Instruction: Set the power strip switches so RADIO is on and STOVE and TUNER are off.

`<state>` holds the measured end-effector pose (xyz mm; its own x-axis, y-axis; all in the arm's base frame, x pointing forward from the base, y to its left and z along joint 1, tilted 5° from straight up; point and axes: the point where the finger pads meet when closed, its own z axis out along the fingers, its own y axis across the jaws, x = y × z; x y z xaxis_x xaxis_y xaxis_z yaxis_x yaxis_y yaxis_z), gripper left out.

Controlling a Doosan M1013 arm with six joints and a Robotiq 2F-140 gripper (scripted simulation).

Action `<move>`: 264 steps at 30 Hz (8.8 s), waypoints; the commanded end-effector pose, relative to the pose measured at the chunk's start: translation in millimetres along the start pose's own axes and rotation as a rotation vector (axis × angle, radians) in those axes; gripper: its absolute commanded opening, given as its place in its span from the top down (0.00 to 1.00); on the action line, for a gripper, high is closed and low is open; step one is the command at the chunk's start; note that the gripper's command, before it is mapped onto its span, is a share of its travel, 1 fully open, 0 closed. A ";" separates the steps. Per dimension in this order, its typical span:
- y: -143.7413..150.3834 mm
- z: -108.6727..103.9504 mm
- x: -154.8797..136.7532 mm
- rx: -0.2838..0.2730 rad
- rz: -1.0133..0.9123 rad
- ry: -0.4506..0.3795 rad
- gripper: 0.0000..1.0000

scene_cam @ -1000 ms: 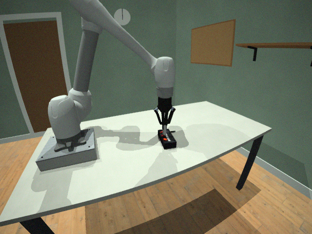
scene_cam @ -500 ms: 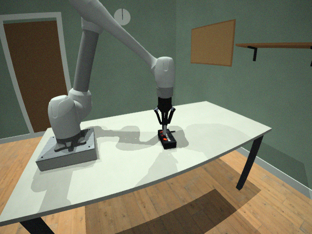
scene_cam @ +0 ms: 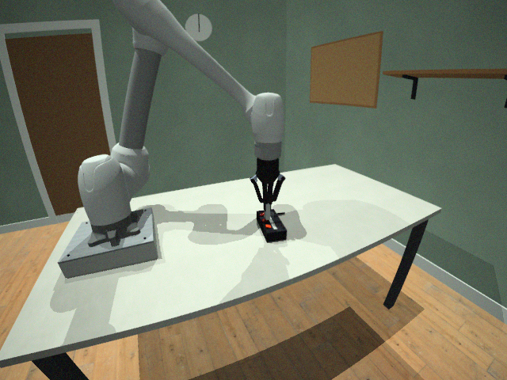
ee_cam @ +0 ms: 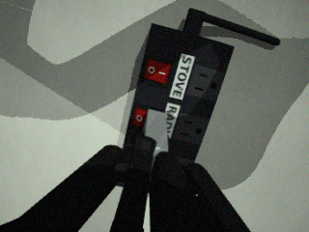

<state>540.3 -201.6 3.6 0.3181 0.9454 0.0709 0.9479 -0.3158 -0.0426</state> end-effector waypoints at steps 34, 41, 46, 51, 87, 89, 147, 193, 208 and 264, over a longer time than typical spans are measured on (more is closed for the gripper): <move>0.0 7.5 0.0 0.000 0.000 0.000 1.00; 0.0 6.9 0.0 0.000 0.000 0.000 1.00; 0.0 -0.5 0.0 0.000 0.000 0.000 1.00; 0.0 -14.9 0.0 0.000 0.000 0.000 1.00; -9.9 -40.2 -27.0 0.000 0.000 0.000 1.00; -13.2 -42.7 -35.2 0.000 0.000 0.000 1.00; -16.8 -37.0 -44.6 0.000 0.000 0.000 1.00; -15.4 -2.0 -46.0 0.000 0.000 0.000 1.00; -15.4 -2.0 -46.0 0.000 0.000 0.000 1.00; -15.4 7.0 -46.0 0.000 0.000 0.000 1.00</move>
<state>510.9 -239.7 -5.7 0.3181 0.9454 0.0709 0.9479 -0.3157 -0.0428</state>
